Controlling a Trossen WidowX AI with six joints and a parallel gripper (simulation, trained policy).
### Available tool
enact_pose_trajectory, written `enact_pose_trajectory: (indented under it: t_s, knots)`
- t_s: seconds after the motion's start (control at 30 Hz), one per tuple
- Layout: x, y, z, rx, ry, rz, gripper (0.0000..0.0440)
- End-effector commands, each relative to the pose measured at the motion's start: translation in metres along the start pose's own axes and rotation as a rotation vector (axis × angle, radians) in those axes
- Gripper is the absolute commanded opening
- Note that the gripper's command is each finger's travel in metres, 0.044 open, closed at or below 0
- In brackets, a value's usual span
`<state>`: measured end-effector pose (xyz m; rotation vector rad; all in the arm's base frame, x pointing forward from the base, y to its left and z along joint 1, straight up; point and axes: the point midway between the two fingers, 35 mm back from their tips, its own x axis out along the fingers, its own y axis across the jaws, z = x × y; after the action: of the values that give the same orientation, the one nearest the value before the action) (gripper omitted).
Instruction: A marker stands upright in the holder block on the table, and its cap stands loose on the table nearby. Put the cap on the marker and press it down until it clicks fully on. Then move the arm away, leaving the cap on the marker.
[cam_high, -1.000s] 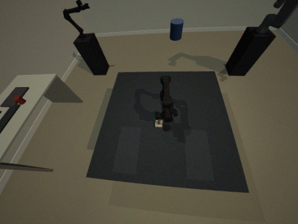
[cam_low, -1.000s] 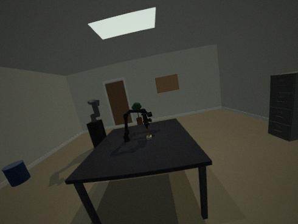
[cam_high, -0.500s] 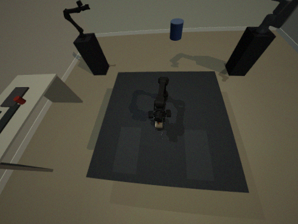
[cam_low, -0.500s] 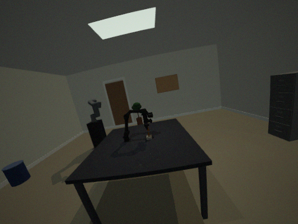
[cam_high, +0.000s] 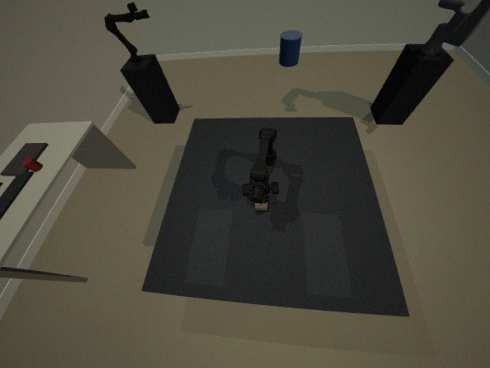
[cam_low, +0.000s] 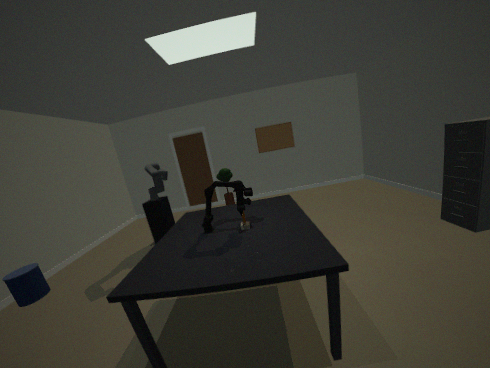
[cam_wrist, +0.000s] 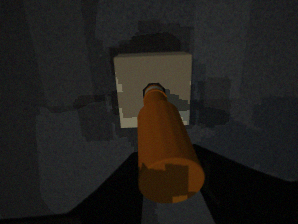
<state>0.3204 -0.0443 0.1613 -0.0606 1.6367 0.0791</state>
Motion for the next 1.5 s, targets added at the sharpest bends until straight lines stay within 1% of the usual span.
enact_pose_trajectory:
  t_s: [0.0, 0.47, 0.53, 0.67, 1.13, 1.27, 1.37, 1.47]
  knots:
    - [0.01, 0.001, 0.0, -0.01, 0.019, 0.015, 0.0]
    - [0.051, -0.001, 0.001, -0.056, 0.06, 0.042, 0.0002]
    - [0.056, -0.001, 0.0, -0.059, 0.069, 0.04, 0.0055]
    - [0.061, 0.001, -0.007, -0.07, 0.095, 0.054, 0.0071]
    - [0.062, 0.001, -0.009, -0.071, 0.101, 0.058, 0.0147]
    - [0.061, 0.004, -0.014, -0.076, 0.114, 0.07, 0.0175]
    - [0.058, 0.005, -0.018, -0.082, 0.115, 0.079, 0.0223]
    - [0.057, 0.006, -0.021, -0.087, 0.11, 0.082, 0.0301]
